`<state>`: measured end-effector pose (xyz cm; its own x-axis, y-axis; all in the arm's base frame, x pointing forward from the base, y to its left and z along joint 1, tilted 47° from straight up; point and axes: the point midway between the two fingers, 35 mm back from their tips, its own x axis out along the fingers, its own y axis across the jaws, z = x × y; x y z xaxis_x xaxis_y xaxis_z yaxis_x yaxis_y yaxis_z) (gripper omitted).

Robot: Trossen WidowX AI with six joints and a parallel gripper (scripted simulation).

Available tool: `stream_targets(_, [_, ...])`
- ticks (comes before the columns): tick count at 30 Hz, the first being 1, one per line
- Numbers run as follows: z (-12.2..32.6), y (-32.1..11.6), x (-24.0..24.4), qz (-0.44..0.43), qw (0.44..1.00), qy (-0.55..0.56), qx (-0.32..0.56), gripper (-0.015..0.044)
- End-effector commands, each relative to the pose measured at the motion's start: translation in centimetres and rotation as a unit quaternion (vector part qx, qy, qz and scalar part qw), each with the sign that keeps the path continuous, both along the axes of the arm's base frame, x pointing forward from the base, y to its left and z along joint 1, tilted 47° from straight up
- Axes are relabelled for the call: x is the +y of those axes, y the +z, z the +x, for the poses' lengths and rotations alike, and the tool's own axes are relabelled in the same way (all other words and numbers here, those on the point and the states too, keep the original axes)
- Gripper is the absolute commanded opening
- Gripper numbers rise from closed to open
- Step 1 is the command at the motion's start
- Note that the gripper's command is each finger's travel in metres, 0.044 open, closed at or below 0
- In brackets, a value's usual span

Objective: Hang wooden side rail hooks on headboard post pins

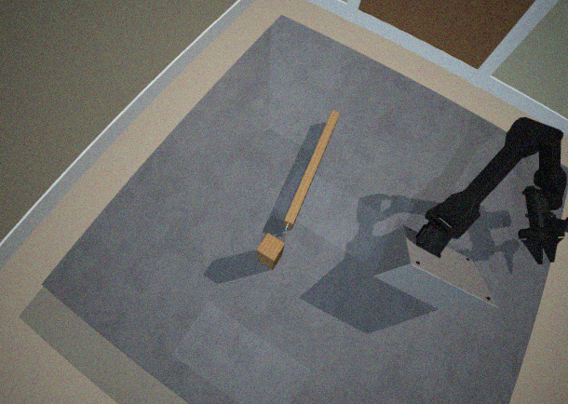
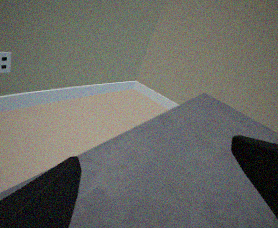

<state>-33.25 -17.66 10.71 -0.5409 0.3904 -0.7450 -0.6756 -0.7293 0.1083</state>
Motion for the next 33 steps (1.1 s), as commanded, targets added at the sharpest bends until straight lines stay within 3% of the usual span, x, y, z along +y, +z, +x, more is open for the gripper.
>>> stream_targets(1, [0.9,0.7,-1.7,0.0,0.998,0.057,-0.005,0.044])
stream_targets(17, [5.6,5.4,-9.2,0.007,0.952,0.306,0.011,0.044])
stream_targets(33, [15.4,13.4,-18.2,-0.036,0.818,0.566,0.097,0.044])
